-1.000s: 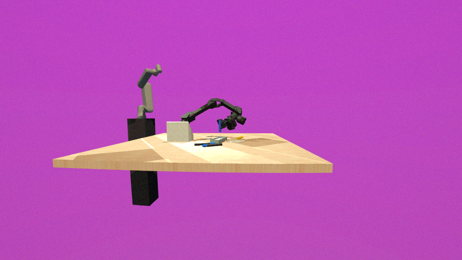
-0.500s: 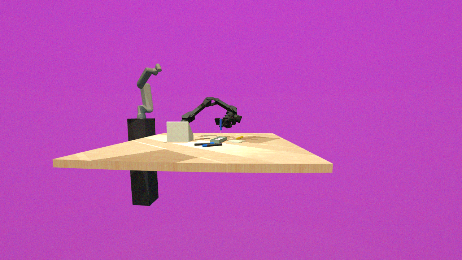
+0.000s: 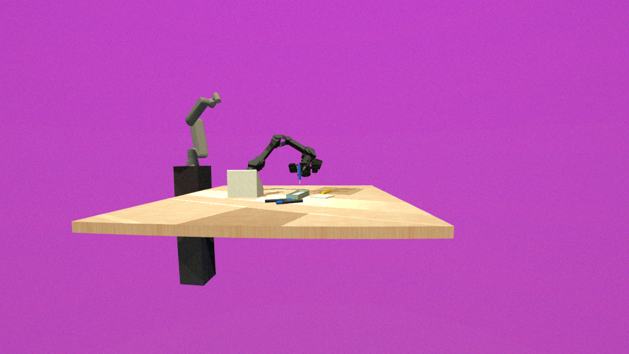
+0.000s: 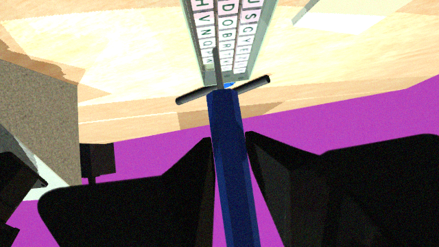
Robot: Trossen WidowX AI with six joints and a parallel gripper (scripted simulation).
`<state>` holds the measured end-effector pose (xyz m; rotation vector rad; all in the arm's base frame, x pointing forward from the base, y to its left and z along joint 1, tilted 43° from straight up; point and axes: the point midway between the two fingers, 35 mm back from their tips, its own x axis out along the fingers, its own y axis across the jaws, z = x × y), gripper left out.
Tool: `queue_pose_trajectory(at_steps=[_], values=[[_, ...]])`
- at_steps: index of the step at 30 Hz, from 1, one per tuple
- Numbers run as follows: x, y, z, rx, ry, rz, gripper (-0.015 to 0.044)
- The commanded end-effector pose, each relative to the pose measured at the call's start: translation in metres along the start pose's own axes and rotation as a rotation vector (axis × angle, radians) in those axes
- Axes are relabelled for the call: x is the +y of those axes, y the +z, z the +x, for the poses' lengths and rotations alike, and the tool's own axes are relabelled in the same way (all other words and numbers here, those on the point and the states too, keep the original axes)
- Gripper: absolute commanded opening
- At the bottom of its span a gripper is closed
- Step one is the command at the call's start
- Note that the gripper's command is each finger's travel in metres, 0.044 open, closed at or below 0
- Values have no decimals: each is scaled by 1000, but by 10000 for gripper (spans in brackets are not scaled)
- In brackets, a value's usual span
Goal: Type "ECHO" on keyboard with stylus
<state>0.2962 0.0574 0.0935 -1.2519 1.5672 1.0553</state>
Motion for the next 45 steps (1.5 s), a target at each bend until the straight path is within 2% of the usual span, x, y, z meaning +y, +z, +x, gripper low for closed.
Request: queue_pose_trajectory(at_steps=[1,27,30,45], values=[[2,-1,2,6,0,-7,0],[3,29,19,5,1,-8,0],[3,30,20,5,0,-8,79],[3,30,20,5,0,-8,81]])
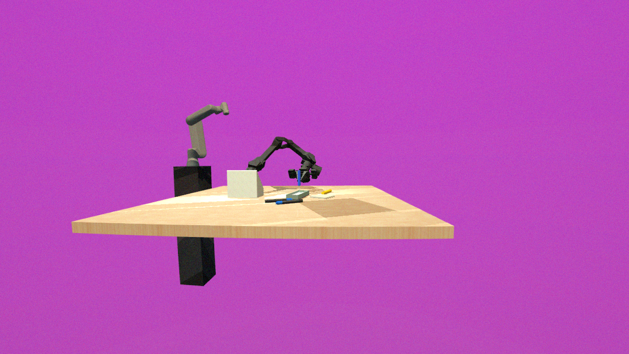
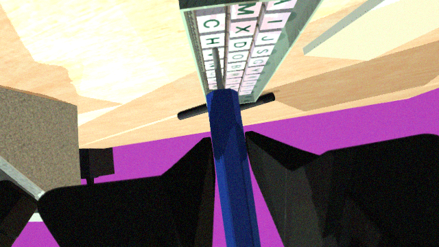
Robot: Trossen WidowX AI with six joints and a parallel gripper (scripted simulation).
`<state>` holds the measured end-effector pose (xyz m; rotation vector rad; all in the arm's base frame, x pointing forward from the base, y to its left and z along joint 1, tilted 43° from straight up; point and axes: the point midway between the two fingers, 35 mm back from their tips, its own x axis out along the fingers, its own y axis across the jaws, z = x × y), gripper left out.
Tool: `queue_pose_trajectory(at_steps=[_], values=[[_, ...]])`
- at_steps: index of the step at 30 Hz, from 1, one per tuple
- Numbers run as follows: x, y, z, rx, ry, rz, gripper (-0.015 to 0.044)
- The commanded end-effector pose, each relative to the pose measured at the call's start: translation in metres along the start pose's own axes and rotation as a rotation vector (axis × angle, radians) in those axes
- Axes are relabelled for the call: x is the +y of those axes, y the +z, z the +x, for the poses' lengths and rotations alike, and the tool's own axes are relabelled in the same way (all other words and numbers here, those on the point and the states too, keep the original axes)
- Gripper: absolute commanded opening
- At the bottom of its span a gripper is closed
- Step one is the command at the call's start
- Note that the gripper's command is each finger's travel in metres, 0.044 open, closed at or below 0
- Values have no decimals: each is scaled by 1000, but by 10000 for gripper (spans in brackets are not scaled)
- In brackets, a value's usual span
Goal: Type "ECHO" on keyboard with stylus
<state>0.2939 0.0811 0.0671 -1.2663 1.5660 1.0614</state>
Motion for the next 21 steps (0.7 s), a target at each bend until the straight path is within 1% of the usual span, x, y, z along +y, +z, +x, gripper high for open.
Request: queue_pose_trajectory(at_steps=[1,21], values=[[0,1,1,-2,3,4,81],[0,5,1,-2,3,4,81]])
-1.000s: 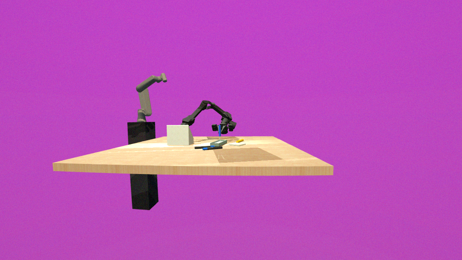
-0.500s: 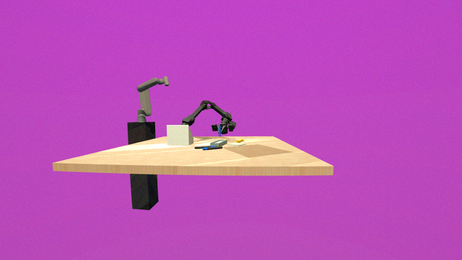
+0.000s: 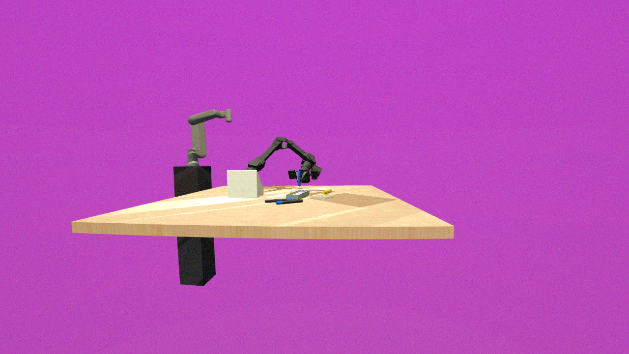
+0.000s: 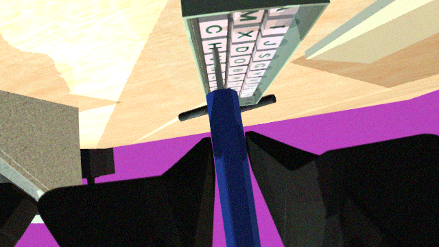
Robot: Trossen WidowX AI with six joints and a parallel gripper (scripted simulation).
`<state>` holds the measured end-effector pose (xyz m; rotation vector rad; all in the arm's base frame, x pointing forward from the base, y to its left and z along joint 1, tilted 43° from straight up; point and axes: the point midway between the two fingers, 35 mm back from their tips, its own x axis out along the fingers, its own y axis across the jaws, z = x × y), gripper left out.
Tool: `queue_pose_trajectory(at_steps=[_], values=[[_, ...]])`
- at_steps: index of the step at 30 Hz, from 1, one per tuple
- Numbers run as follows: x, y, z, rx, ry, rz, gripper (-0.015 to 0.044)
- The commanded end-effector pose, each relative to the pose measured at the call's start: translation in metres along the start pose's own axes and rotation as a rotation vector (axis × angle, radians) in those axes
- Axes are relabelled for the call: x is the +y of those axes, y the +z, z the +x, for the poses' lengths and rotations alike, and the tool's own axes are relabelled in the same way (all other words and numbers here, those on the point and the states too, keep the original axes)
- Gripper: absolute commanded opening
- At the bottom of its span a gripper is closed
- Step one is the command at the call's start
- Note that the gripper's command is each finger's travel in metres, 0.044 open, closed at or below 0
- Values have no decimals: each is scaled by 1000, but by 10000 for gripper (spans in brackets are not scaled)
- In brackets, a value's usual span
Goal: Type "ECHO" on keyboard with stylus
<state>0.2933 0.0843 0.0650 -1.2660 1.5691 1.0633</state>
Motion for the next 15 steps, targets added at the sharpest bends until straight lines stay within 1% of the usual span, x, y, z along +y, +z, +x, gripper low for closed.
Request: queue_pose_trajectory(at_steps=[1,15], values=[[-1,1,-1,-4,0,5,81],[-1,7,2,-4,0,5,81]])
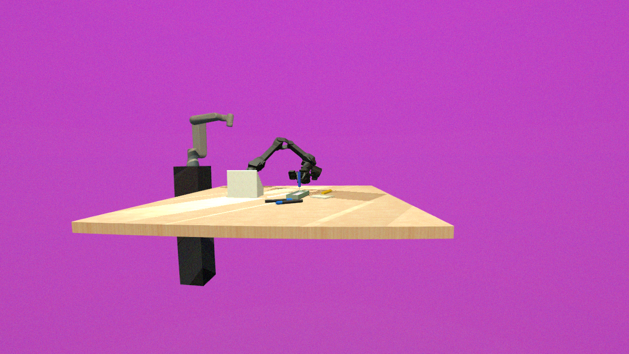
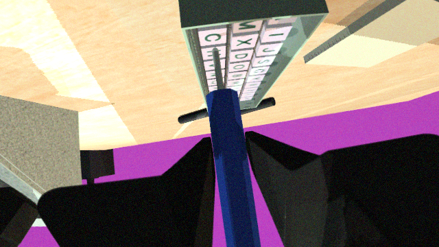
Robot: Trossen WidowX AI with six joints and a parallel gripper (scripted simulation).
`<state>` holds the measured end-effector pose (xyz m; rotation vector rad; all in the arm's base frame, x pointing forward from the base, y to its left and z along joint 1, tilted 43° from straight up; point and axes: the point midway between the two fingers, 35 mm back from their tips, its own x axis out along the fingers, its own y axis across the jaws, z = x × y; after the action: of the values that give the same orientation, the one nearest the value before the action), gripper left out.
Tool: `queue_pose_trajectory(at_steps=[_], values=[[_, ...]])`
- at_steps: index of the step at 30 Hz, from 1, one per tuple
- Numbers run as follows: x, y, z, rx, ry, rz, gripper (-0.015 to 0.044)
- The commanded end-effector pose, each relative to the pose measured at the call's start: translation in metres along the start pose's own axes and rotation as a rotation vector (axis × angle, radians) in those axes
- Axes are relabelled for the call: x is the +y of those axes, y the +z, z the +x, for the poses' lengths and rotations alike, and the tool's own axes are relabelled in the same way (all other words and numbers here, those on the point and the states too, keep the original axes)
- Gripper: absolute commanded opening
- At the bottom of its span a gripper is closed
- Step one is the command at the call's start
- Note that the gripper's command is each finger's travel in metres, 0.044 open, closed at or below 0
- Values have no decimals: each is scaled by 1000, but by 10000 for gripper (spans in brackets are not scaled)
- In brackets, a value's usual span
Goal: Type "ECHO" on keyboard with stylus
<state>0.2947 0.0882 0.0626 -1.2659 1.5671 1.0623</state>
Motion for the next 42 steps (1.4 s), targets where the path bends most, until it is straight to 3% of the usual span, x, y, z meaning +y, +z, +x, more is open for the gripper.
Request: queue_pose_trajectory(at_steps=[1,35,42], values=[[0,2,1,-3,2,4,81],[0,9,5,-3,2,4,81],[-1,-18,-11,-2,1,5,81]])
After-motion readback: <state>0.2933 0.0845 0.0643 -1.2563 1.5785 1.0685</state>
